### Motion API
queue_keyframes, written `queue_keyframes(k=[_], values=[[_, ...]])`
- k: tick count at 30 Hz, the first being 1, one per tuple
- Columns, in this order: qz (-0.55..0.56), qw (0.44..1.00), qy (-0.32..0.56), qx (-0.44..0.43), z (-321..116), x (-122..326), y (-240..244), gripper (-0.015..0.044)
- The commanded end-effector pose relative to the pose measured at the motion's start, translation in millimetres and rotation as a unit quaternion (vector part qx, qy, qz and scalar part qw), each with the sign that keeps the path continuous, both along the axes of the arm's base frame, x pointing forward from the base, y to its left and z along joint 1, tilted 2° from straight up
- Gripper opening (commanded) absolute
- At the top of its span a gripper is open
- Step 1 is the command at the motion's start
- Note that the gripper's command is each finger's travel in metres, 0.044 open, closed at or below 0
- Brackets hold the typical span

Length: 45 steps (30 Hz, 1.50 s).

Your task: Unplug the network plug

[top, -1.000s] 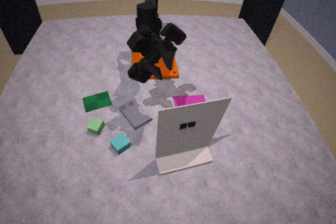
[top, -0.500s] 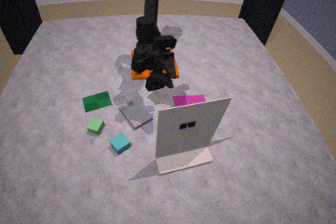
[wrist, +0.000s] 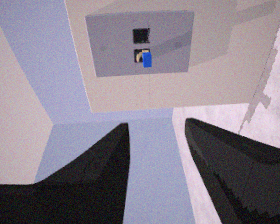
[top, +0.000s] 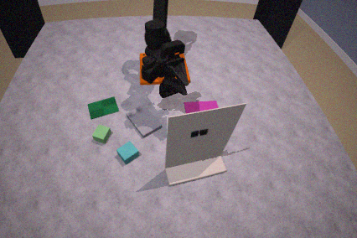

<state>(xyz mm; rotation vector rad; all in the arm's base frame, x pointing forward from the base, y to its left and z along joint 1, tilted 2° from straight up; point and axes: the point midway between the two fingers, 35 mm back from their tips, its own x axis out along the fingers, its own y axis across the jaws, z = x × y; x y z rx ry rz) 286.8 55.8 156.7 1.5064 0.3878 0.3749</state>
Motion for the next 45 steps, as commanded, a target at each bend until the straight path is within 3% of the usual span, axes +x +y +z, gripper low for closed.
queue_keyframes(k=[1, 16, 45], values=[[0.0, 1.0, 0.003, -0.001, -0.7, 9.7, 2.1, 0.0156], [0.0, 1.0, 0.001, 0.005, -1.5, 52.2, 12.7, 0.0156], [0.001, 1.0, -0.001, 0.005, 0.4, 93.2, 21.7, 0.0156]])
